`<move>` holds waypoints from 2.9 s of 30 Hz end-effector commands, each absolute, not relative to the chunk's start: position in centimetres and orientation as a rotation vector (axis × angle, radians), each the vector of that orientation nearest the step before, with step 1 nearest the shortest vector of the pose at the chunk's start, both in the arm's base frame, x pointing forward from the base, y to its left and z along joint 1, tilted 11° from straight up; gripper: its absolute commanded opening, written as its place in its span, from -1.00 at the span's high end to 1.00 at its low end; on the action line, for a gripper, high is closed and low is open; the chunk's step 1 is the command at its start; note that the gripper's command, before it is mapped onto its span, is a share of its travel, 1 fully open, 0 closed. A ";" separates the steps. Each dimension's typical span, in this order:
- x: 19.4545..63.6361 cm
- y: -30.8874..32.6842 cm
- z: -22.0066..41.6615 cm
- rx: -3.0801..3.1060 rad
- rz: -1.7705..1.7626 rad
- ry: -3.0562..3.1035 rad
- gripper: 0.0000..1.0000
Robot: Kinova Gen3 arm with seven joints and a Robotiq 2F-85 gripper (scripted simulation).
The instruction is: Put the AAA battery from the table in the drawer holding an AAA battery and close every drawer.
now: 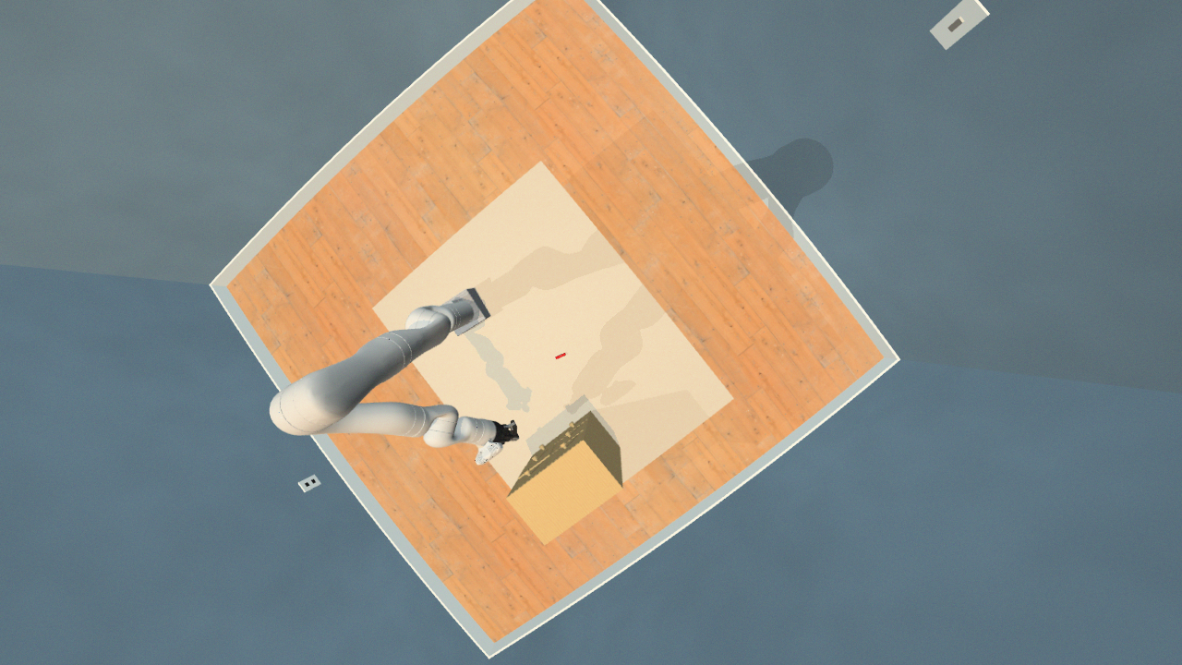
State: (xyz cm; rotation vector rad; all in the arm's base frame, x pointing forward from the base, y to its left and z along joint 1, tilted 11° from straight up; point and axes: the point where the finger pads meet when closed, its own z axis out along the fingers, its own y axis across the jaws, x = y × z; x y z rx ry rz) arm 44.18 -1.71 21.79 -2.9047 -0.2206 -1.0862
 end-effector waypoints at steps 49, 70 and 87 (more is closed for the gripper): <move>43.0 -2.9 22.9 -2.962 -0.967 -0.197 1.00; 42.1 -3.2 23.6 -2.996 -0.884 -0.194 1.00; 40.8 -3.3 24.6 -3.033 -0.770 -0.194 1.00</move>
